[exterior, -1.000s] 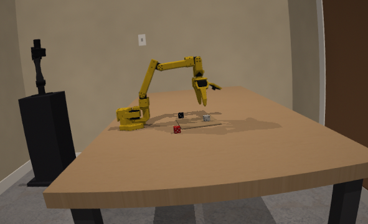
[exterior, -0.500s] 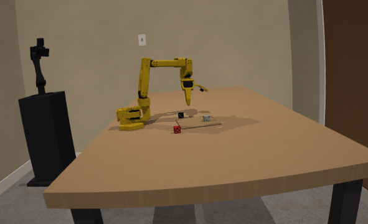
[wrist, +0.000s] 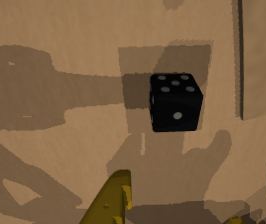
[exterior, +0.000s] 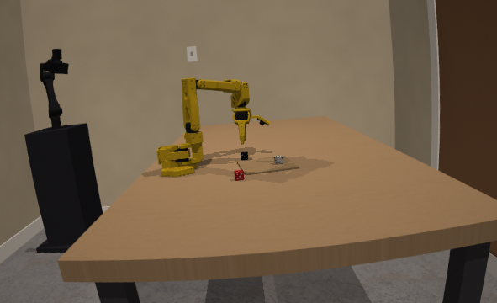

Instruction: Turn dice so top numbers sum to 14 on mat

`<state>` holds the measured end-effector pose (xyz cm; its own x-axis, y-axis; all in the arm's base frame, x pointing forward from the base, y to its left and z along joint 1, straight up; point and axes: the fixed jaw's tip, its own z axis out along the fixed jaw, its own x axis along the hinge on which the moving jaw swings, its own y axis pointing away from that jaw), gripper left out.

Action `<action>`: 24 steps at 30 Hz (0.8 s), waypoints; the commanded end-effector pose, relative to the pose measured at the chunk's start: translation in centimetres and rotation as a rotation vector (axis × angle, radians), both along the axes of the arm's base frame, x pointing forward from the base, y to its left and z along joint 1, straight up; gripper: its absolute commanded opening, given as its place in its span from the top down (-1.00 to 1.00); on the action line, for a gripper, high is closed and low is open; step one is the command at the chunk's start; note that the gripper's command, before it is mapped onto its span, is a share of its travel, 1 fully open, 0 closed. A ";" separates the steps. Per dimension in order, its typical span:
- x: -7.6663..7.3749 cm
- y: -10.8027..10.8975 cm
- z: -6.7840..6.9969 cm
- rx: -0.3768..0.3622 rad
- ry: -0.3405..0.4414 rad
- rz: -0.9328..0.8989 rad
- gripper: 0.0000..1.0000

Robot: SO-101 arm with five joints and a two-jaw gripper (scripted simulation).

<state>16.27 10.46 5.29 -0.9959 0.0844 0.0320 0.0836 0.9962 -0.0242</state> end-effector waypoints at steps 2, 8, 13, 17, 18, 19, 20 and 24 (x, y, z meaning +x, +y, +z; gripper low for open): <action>0.3 0.5 0.9 0.036 -0.057 -0.004 0.44; 0.3 0.5 0.9 0.036 -0.057 -0.004 0.44; 0.3 0.5 0.9 0.036 -0.057 -0.004 0.44; 0.3 0.5 0.9 0.036 -0.057 -0.004 0.44; 0.3 0.5 0.9 0.036 -0.057 -0.004 0.44; 0.3 0.5 0.9 0.036 -0.057 -0.004 0.44; 0.3 0.5 0.9 0.036 -0.057 -0.004 0.44; 0.4 0.5 0.9 0.049 -0.078 -0.021 0.44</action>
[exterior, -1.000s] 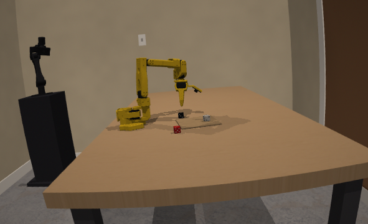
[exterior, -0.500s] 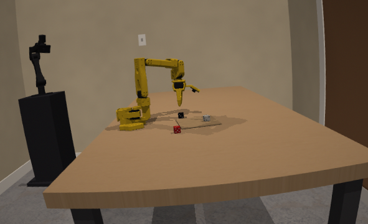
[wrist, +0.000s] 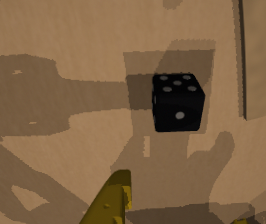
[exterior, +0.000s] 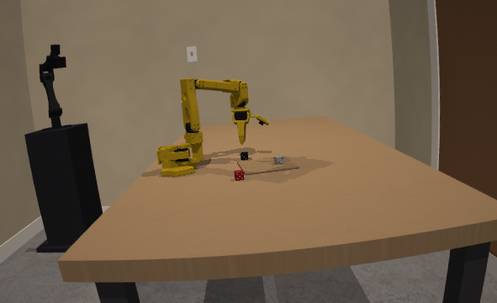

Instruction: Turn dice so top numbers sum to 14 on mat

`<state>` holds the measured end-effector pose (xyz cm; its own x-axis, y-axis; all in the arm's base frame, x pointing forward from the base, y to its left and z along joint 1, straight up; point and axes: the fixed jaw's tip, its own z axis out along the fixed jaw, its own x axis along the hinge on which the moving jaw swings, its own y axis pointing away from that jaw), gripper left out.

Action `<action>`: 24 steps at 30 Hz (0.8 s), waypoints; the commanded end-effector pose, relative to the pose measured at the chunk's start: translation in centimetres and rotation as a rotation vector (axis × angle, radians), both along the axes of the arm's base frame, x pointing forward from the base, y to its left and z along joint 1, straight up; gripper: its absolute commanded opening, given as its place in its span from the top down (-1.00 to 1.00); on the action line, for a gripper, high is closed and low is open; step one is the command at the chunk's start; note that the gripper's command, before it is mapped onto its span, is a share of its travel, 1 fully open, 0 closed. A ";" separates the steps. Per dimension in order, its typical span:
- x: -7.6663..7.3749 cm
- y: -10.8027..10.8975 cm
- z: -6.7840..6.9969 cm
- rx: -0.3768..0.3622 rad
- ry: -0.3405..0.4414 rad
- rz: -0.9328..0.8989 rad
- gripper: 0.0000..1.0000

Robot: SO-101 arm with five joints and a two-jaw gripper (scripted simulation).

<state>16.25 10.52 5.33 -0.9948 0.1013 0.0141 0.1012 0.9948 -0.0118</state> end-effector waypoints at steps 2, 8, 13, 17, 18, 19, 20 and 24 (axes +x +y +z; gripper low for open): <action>0.4 0.5 0.9 0.037 -0.059 -0.003 0.44; 0.4 0.5 0.9 0.037 -0.059 -0.003 0.44; 0.4 0.5 0.9 0.037 -0.059 -0.003 0.44; 0.4 0.5 0.9 0.037 -0.059 -0.003 0.44; 0.4 0.5 0.9 0.037 -0.059 -0.003 0.44; 0.4 0.5 0.8 0.037 -0.059 -0.003 0.44; 0.4 0.5 0.8 0.037 -0.059 -0.003 0.44; 0.4 0.5 0.5 0.037 -0.059 -0.003 0.44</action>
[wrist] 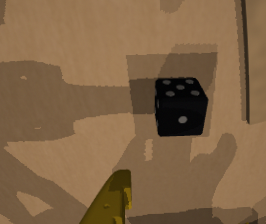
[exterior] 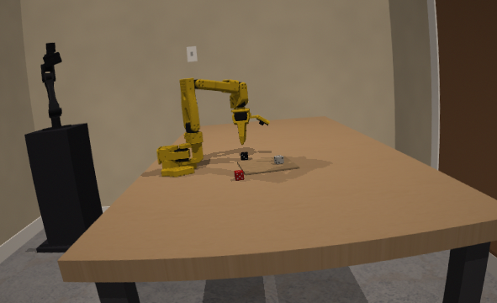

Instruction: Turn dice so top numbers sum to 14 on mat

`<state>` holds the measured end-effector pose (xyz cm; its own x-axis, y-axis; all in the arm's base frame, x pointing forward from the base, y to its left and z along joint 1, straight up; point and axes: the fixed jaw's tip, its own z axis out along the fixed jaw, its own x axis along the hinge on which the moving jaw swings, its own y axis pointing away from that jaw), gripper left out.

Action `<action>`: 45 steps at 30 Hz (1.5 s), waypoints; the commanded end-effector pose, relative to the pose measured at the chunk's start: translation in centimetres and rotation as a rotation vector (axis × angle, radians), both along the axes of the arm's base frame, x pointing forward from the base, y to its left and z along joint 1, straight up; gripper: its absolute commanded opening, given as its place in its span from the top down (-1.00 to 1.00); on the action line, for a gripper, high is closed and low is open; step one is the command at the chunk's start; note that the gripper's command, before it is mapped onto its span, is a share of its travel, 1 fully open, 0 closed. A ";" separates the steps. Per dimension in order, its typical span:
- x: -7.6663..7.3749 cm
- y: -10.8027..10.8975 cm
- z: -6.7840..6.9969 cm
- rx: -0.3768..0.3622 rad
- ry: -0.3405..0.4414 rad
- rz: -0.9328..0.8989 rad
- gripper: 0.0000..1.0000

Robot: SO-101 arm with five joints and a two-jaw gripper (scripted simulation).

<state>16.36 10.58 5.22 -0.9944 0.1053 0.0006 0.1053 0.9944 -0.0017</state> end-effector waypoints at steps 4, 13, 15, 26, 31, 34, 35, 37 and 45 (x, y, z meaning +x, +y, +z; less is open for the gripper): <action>0.4 0.5 0.1 0.029 -0.045 0.001 0.44; 0.5 0.5 -1.2 0.029 -0.045 0.001 0.44; 0.5 0.5 -1.5 0.029 -0.045 0.001 0.44; 0.5 0.5 -2.9 0.029 -0.045 0.001 0.44; 0.4 0.5 -3.4 0.029 -0.045 0.001 0.44; 0.4 0.5 -3.5 0.029 -0.045 0.001 0.44; 0.4 0.5 -3.5 0.029 -0.045 0.001 0.44; 0.4 0.5 -3.5 0.029 -0.045 0.001 0.44; 0.4 0.5 -3.5 0.029 -0.045 0.001 0.44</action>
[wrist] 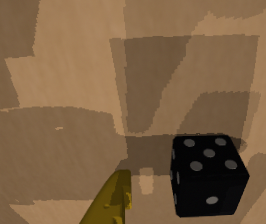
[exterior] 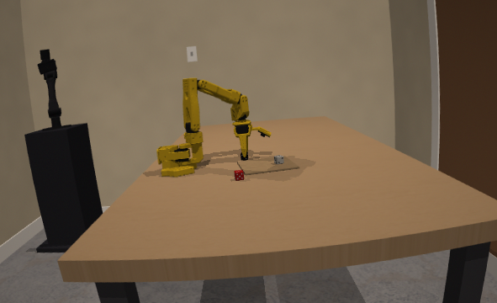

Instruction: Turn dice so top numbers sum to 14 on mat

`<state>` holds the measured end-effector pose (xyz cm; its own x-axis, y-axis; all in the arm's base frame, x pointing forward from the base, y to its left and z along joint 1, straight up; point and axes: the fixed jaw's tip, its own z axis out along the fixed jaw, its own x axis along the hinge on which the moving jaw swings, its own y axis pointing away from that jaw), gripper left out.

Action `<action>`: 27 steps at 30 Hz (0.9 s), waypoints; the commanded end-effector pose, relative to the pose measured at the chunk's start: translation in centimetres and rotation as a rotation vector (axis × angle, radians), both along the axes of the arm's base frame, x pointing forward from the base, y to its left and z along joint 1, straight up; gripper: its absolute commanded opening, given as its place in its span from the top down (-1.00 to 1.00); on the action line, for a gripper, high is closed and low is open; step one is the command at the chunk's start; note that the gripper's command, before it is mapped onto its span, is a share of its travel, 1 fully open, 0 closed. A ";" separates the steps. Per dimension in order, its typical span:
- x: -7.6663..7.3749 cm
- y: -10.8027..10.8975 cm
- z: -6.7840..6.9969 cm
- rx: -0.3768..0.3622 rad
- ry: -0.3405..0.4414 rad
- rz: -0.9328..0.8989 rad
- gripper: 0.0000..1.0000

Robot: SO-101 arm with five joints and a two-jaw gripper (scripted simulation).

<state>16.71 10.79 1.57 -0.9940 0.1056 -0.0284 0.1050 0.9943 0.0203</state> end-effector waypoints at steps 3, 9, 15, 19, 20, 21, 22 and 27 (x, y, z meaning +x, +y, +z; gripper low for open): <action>0.1 0.2 0.2 0.010 -0.013 0.001 0.46; 0.1 0.1 0.2 0.009 -0.014 0.001 0.51; 0.1 -0.1 0.2 0.009 -0.014 0.001 0.56; 0.1 -0.2 0.2 0.009 -0.014 0.001 0.62; 0.0 -0.3 0.2 0.009 -0.014 0.001 0.64; 0.0 -0.3 0.2 0.009 -0.014 0.001 0.65; 0.0 -0.4 0.2 0.008 -0.014 0.001 0.67; 0.0 -0.6 0.1 0.008 -0.014 0.001 0.74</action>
<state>16.07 10.09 0.94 -0.9946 0.1042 0.0027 0.1042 0.9945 -0.0032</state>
